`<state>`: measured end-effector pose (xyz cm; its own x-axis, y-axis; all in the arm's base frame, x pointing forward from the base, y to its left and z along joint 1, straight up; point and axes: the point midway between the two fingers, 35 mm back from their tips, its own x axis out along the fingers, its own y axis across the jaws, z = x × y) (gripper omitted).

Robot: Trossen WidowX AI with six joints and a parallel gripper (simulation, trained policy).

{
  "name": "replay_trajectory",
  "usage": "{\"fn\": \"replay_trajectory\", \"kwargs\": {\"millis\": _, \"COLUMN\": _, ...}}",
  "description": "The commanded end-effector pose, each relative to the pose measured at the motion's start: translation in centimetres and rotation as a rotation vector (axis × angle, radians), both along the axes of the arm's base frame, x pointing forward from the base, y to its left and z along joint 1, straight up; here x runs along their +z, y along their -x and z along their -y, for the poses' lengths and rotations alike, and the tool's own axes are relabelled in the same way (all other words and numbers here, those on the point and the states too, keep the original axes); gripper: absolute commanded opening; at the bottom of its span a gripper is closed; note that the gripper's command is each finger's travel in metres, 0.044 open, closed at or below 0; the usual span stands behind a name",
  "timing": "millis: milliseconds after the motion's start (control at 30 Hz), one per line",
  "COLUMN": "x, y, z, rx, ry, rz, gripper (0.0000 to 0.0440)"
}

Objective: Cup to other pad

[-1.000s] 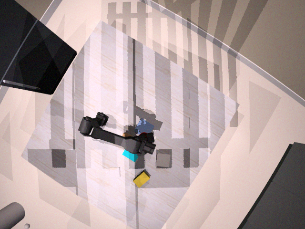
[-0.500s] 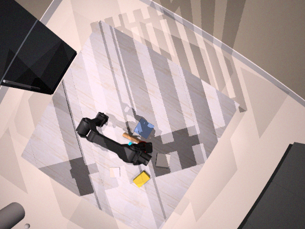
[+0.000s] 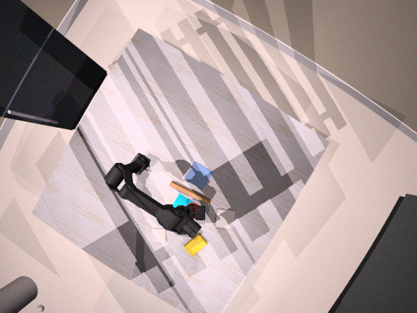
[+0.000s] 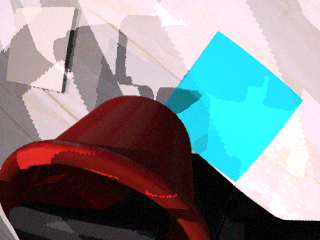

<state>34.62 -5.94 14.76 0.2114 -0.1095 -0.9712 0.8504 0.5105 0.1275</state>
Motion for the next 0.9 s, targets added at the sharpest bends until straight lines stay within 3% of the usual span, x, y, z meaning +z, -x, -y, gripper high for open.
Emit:
{"fn": "replay_trajectory", "kwargs": {"millis": 0, "x": -0.5, "y": 0.1, "z": 1.0, "rx": -0.015, "ry": 0.009, "rz": 0.003, "gripper": 0.0}}
{"fn": "replay_trajectory", "kwargs": {"millis": 633, "x": -5.3, "y": 1.9, "z": 3.9, "rx": -0.091, "ry": 0.013, "rz": -0.008, "gripper": 0.0001}}
{"fn": "replay_trajectory", "kwargs": {"millis": 867, "x": -7.0, "y": 2.9, "z": 4.3, "rx": -0.115, "ry": 0.012, "rz": -0.024, "gripper": 0.002}}
